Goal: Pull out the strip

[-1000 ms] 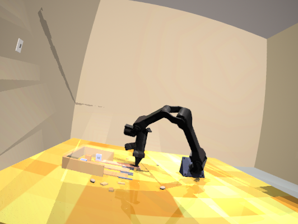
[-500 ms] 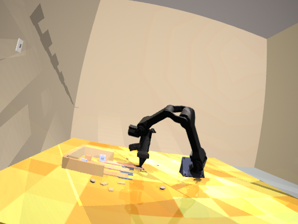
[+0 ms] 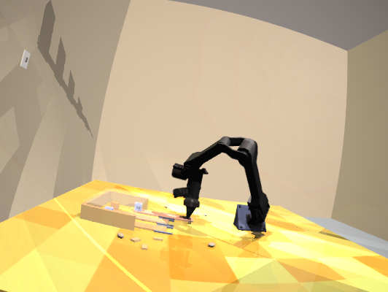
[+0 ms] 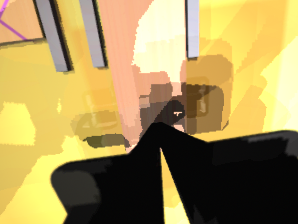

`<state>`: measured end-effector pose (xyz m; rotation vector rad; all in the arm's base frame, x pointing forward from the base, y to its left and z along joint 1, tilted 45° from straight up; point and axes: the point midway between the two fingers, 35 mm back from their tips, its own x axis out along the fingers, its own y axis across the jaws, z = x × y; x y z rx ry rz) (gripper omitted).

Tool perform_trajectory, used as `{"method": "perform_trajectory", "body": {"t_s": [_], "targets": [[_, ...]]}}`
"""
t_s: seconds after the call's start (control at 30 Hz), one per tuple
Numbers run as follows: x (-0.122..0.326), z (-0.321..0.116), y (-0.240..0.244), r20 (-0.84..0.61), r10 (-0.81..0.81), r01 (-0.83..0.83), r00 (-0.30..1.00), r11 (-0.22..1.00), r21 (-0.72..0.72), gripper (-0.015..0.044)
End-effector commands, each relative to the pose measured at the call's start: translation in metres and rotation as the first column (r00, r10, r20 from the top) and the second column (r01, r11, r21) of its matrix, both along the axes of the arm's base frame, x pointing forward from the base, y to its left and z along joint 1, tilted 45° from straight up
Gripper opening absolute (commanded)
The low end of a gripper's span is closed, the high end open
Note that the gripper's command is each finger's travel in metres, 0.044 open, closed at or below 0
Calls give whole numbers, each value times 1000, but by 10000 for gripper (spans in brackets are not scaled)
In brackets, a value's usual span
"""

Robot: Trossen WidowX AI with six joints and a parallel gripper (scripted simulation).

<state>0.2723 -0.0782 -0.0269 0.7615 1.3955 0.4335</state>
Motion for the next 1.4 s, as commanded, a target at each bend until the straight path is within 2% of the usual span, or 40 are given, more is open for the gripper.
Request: {"method": "perform_trajectory", "body": {"t_s": [0.0,1.37], "targets": [[-13,-3,7,-26,14,-14,1000,1000,5,0],[-72,-2,19,-29,14,-14,999,1000,5,0]]}}
